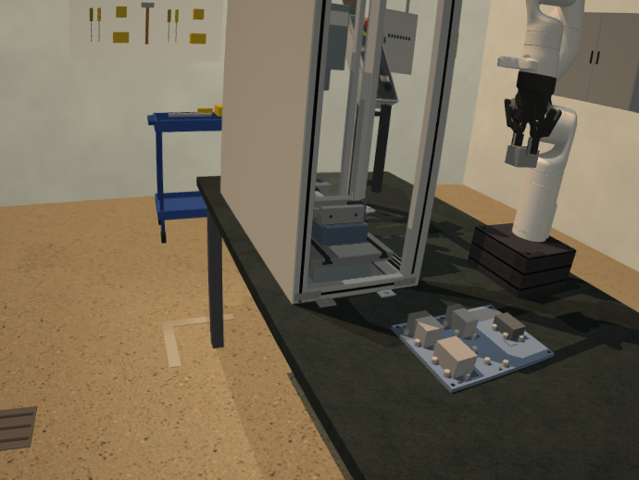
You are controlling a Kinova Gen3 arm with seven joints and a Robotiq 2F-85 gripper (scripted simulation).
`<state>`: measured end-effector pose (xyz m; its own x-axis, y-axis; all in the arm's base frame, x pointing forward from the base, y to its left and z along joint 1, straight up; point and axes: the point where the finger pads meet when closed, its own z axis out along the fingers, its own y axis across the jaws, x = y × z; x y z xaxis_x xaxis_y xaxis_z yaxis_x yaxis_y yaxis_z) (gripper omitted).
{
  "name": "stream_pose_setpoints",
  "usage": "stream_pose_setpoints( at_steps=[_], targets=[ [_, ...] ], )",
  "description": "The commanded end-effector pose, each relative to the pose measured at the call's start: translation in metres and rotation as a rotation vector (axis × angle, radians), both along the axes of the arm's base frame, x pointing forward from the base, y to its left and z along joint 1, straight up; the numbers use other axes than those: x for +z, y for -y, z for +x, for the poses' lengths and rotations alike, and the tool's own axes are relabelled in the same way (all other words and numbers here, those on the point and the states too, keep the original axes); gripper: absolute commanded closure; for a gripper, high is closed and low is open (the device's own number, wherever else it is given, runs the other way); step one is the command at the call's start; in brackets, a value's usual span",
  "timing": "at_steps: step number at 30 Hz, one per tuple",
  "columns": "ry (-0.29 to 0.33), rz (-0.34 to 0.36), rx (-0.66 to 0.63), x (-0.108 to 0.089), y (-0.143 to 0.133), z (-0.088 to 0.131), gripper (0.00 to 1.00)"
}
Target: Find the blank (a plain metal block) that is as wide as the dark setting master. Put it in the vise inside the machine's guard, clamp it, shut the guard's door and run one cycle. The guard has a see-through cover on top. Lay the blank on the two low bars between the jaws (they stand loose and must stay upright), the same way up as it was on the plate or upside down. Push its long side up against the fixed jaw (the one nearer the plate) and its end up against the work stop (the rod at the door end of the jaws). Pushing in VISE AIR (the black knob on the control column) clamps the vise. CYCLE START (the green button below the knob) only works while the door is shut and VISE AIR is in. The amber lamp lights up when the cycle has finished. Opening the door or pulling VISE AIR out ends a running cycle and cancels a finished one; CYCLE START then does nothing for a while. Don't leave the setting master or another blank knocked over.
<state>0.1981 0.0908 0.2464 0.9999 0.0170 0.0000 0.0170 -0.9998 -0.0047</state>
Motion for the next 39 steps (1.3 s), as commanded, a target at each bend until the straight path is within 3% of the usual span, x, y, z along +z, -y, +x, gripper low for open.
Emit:
stream_pose_setpoints(
  at_steps=[1,6,11,23,28,39],
  targets=[
    [0.0,0.001,0.001,0.003,0.002,0.001,0.9],
    [0.0,0.001,0.001,0.003,0.002,0.001,0.9],
    [0.0,0.001,0.001,0.025,0.047,0.001,0.9],
    [0.0,0.001,0.001,0.025,0.047,0.001,0.9],
    [0.0,0.001,0.001,0.048,0.091,0.002,0.9],
    [0.0,0.001,0.001,0.048,0.091,0.002,0.9]
  ],
)
